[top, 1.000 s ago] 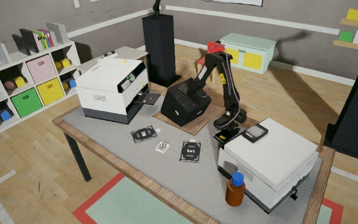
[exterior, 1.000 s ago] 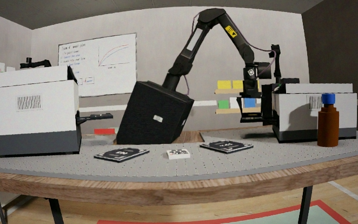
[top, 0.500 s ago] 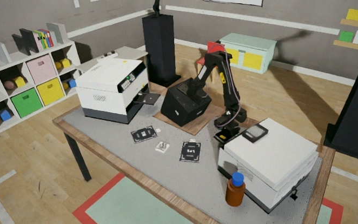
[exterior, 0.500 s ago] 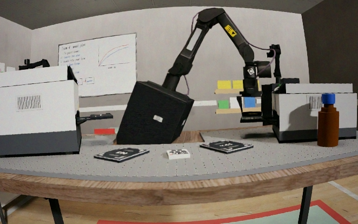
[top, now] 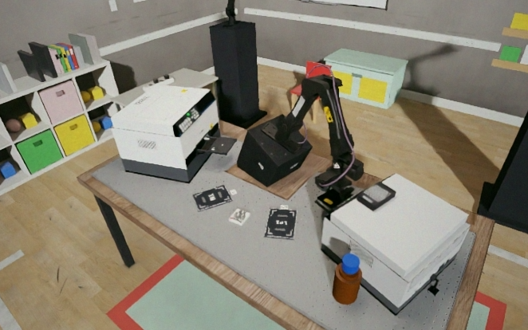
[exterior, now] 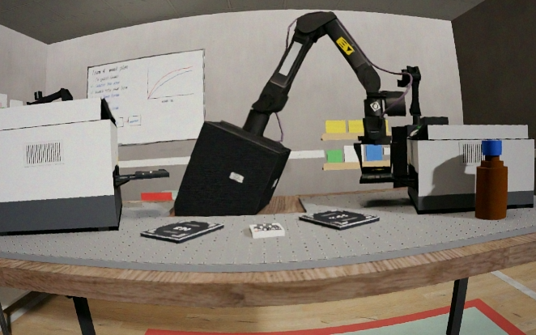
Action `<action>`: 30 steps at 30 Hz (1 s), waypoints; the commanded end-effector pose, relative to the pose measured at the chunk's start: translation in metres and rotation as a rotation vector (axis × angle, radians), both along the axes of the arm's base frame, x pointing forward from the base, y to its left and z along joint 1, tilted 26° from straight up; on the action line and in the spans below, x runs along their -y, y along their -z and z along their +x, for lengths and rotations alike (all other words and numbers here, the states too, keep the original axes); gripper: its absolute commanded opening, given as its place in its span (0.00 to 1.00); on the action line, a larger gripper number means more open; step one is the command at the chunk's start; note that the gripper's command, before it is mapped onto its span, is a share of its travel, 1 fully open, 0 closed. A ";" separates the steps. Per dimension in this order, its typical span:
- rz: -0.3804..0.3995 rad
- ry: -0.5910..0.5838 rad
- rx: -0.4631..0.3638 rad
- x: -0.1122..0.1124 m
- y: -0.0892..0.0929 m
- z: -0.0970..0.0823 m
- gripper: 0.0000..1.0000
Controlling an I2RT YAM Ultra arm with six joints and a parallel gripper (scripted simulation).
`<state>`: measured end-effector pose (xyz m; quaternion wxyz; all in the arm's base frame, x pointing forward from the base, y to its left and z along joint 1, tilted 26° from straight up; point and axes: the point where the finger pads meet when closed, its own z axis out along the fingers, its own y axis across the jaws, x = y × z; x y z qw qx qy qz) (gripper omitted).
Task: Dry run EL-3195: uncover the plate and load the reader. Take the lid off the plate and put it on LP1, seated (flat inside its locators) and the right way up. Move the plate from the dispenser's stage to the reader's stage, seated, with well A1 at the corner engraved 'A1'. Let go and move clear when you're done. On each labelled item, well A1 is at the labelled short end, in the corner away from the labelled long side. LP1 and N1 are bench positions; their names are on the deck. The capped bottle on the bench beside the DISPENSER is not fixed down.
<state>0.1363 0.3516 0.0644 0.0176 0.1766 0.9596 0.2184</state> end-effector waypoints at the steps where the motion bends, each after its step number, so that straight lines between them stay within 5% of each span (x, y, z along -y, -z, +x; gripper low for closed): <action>1: 0.059 0.010 0.034 -0.004 -0.028 0.010 0.85; 25: 0.030 0.016 0.014 0.007 -0.020 0.001 0.85; 30: 0.058 0.024 0.029 0.000 -0.035 0.008 0.85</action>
